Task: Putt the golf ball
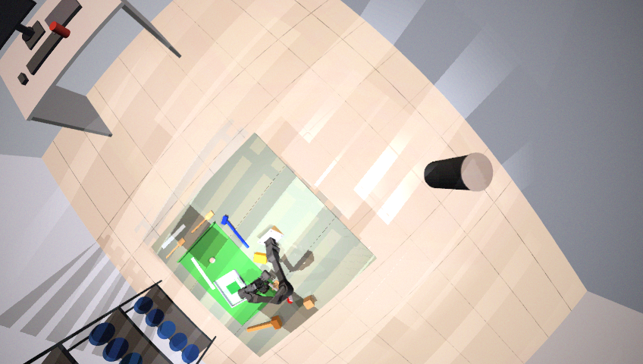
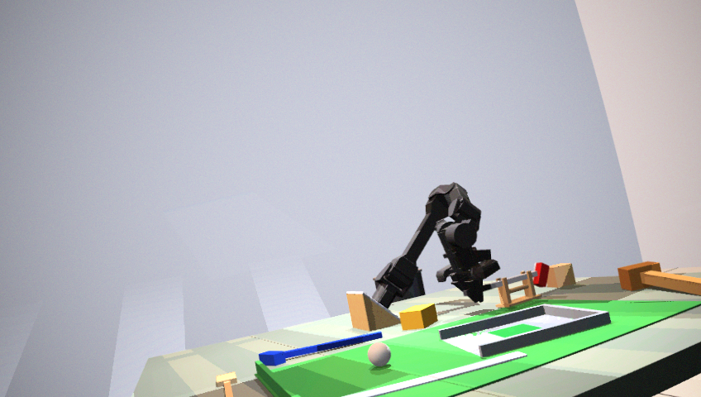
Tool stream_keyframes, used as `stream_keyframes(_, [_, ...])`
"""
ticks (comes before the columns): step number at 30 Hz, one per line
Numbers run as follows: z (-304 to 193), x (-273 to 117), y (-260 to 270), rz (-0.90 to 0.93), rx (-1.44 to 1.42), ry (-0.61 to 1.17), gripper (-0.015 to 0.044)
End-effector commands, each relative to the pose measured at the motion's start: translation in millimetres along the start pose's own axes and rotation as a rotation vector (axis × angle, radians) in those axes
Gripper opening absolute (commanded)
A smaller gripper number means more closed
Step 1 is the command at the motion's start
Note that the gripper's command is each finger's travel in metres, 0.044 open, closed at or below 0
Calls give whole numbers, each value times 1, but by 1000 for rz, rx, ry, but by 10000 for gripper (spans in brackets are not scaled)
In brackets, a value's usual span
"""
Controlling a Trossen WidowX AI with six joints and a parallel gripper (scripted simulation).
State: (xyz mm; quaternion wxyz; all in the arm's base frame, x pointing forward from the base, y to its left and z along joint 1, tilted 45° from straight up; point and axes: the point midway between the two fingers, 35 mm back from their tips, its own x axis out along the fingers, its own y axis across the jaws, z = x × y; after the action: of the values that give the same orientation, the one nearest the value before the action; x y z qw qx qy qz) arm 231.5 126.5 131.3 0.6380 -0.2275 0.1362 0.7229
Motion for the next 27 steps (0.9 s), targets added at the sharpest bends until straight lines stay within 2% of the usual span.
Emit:
stream_keyframes(1, [0, -1, 0, -1, -1, 0, 7])
stream_keyframes(8, [2, -10, -2, -16, 1, 9, 0])
stream_keyframes(23, [26, -92, 4, -142, 32, 82, 0])
stream_keyframes(27, [23, -88, 3, -134, 40, 78, 0])
